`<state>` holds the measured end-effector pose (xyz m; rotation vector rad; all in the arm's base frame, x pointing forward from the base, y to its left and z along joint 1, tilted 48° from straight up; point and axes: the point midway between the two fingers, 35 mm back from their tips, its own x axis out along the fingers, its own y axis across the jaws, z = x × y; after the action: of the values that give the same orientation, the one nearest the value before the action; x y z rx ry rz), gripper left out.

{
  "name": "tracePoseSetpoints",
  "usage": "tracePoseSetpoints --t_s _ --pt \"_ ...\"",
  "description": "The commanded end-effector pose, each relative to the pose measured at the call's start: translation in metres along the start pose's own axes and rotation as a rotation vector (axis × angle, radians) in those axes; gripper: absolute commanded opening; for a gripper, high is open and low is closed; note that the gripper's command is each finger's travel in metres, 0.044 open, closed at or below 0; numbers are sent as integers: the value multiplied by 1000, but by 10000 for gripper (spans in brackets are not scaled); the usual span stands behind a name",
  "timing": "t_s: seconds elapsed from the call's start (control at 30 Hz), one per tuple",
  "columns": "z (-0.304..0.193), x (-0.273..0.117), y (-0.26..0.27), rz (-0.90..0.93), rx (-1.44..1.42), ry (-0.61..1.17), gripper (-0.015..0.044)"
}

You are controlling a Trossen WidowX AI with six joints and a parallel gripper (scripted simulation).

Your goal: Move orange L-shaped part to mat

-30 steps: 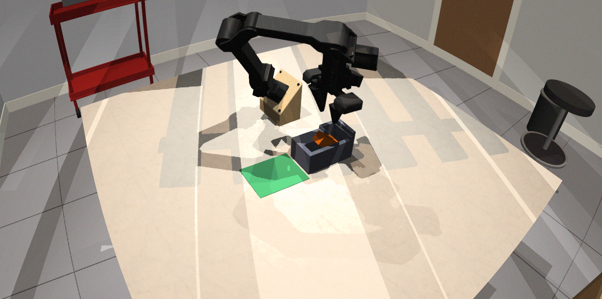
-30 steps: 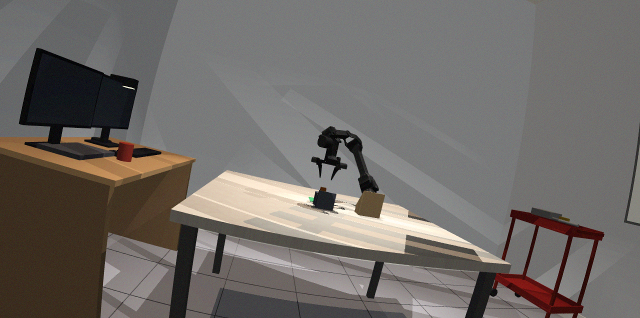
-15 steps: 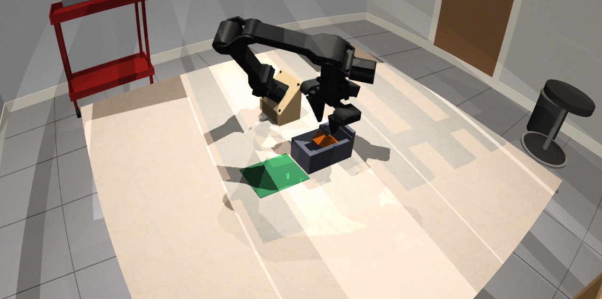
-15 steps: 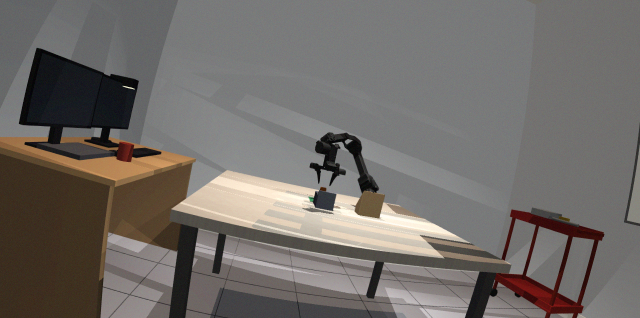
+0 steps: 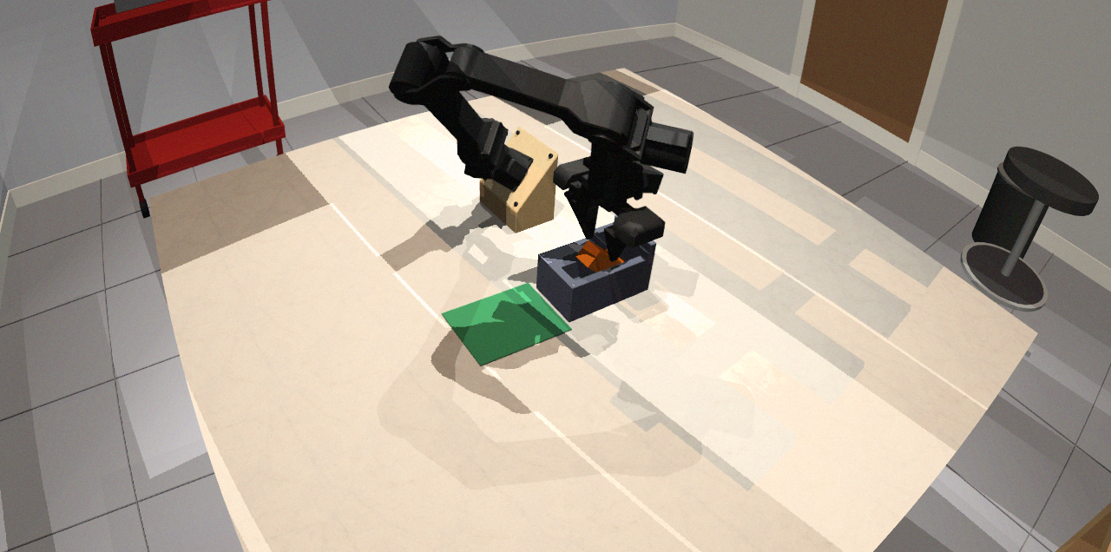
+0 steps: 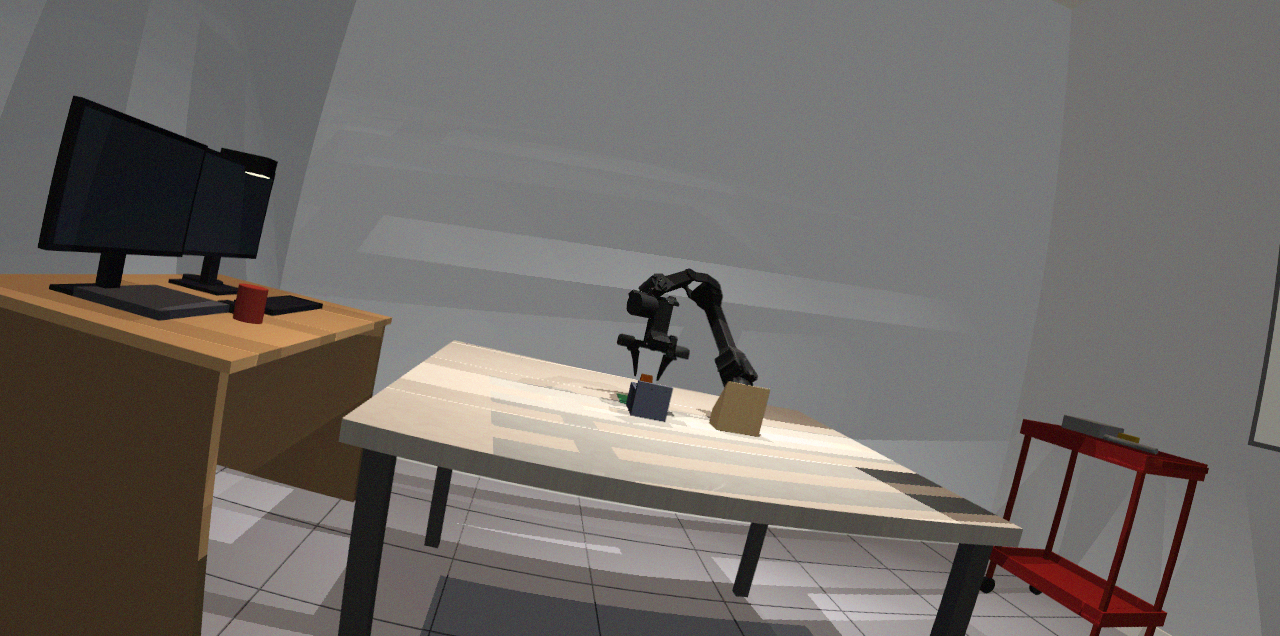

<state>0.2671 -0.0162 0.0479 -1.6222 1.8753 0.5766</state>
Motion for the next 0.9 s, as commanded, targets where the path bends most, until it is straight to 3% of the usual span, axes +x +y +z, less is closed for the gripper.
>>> tracePoseSetpoints --t_s 0.0,0.4,0.57,0.87 --pt "-1 7 0 -2 -5 4 280" --pt "-1 24 1 -2 -4 6 280" --pt "-1 20 1 1 0 2 149" --pt "-1 20 1 1 0 2 89"
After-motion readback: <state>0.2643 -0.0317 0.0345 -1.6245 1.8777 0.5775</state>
